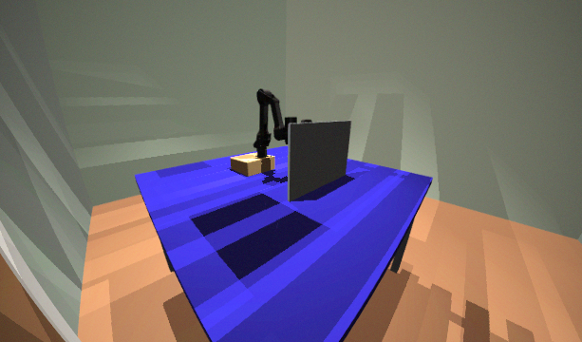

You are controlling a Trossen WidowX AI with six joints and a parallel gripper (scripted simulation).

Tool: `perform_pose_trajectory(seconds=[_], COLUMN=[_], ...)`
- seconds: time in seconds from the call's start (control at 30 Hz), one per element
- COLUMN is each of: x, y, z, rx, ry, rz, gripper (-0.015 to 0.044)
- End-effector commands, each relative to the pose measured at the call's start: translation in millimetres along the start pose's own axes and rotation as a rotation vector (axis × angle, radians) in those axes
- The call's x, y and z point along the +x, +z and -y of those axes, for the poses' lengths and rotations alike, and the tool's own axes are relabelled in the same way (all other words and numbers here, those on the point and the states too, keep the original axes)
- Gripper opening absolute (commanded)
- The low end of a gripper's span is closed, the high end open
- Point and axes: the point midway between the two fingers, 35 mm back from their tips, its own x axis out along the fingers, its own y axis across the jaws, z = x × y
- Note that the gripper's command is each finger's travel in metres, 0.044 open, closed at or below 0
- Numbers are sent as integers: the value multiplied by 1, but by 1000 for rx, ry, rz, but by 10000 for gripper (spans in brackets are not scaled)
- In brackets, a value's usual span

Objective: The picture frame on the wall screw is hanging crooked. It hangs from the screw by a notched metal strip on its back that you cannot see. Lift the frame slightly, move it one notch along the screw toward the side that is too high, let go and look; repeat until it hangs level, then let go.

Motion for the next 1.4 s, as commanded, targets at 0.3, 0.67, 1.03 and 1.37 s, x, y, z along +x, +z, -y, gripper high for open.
perform_pose_trajectory(seconds=[0.3,0.67,1.03,1.37], x=[-30,-51,-89,-126], y=[-1,-8,-11,-2], z=[2,-19,-89,-114], rx=[159,269,301,316], ry=[2,-4,0,0], rz=[0,0,0,1], gripper=[260,260,260,260])
